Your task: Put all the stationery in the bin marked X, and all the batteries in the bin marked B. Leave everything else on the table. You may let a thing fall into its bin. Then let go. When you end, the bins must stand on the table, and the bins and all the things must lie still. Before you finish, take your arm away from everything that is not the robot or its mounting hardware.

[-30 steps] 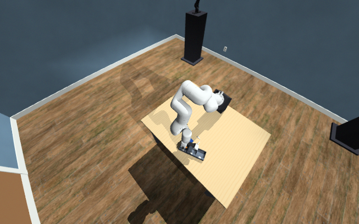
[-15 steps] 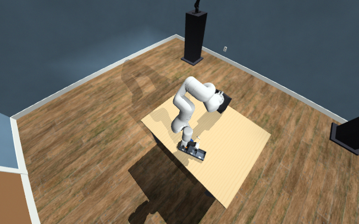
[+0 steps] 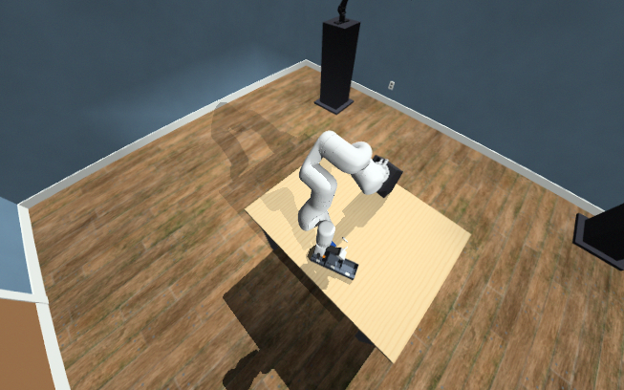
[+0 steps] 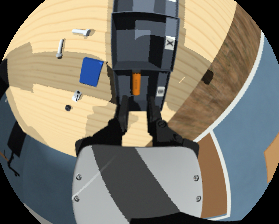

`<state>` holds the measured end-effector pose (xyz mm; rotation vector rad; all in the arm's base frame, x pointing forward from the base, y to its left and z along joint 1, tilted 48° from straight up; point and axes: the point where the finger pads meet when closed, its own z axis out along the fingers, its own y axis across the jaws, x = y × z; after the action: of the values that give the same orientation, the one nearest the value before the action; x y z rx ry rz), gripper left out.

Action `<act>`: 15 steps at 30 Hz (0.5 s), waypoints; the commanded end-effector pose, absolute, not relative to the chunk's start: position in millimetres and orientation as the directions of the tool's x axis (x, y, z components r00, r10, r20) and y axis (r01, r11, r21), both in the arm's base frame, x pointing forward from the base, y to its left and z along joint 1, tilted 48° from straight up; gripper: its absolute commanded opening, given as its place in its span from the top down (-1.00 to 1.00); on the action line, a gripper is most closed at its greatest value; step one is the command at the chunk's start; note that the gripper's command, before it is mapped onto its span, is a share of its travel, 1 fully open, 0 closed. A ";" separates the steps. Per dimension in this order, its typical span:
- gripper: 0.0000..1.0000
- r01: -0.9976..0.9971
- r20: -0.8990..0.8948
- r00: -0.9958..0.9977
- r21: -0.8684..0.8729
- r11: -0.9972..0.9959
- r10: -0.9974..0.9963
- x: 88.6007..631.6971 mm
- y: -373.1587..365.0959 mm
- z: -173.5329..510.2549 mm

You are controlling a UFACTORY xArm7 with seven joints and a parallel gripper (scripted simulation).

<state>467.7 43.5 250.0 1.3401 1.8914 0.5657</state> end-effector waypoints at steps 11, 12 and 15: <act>0.42 0.659 -0.173 -0.070 0.731 0.176 0.982 441.7 22.1 226.7; 0.42 0.660 -0.157 -0.055 0.735 0.153 0.986 436.6 17.7 221.8; 0.42 0.667 -0.101 -0.005 0.741 0.078 0.995 421.1 4.8 206.8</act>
<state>448.1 26.7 229.4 1.5248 1.8297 0.6080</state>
